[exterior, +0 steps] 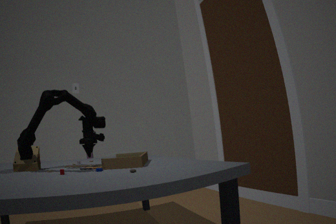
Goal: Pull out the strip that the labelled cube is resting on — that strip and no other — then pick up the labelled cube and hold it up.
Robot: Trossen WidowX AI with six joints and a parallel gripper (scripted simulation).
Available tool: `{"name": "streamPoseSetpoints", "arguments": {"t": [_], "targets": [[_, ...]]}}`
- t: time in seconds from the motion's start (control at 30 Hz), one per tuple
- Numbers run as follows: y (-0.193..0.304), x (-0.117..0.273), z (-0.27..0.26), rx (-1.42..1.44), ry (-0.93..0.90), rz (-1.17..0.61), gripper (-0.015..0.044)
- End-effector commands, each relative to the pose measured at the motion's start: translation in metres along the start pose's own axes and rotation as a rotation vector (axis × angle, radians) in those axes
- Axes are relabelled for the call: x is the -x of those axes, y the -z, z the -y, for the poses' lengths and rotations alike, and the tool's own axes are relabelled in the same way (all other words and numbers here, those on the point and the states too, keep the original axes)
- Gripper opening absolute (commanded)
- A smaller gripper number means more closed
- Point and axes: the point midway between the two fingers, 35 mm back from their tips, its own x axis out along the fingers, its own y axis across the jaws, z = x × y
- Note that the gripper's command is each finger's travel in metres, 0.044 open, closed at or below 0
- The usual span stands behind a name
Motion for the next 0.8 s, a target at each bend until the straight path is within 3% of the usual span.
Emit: {"name": "streamPoseSetpoints", "arguments": {"t": [0.0, 0.47, 0.77], "targets": [[0.012, 0.003, 0.003, -0.005, -0.005, 0.0, 0.0], [0.055, 0.003, 0.012, -0.003, -0.004, -0.002, 0.0], [0.055, 0.038, 0.012, -0.003, -0.005, -0.003, 0.0]]}}
